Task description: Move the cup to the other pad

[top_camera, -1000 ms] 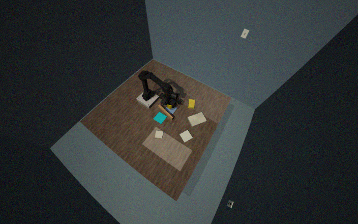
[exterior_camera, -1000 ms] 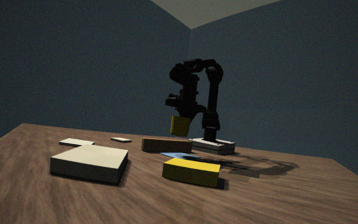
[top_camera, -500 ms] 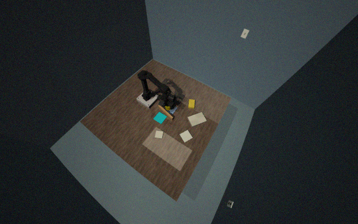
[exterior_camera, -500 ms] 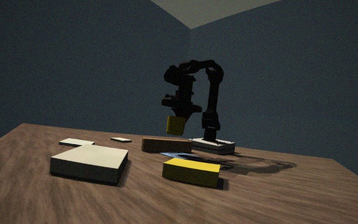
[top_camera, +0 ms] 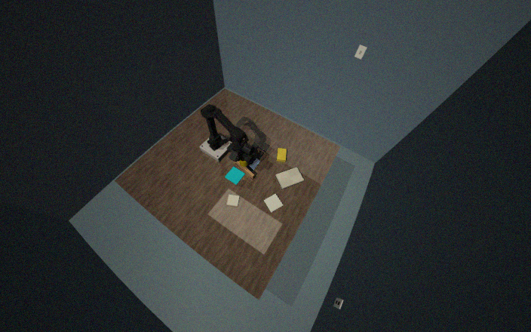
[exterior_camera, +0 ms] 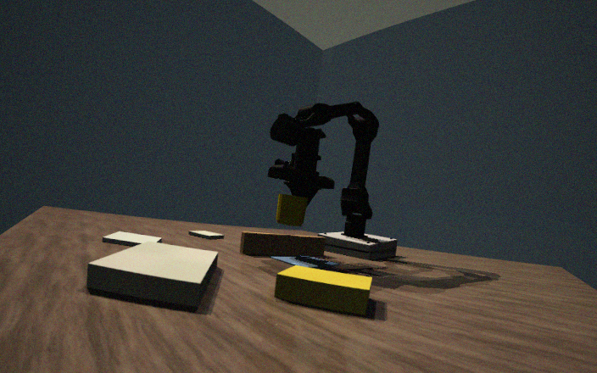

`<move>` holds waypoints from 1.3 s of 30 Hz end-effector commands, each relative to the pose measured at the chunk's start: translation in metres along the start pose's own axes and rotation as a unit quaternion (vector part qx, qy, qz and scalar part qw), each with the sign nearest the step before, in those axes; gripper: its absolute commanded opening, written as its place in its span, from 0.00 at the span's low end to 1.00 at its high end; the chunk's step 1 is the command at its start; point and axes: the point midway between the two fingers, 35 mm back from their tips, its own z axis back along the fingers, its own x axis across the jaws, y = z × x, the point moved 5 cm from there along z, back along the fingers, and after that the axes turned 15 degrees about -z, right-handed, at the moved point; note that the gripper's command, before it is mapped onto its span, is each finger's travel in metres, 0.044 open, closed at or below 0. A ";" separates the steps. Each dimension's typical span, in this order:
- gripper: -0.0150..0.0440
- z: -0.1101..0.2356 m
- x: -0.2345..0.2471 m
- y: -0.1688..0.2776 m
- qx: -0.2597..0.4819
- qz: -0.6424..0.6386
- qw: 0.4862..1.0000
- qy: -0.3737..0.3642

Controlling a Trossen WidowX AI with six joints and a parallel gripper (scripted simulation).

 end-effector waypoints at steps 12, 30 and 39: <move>0.25 0.001 0.001 -0.028 0.000 0.000 1.000 0.001; 0.25 0.002 0.002 -0.060 -0.001 0.000 1.000 0.001; 0.25 0.002 0.001 -0.076 -0.002 0.001 1.000 0.001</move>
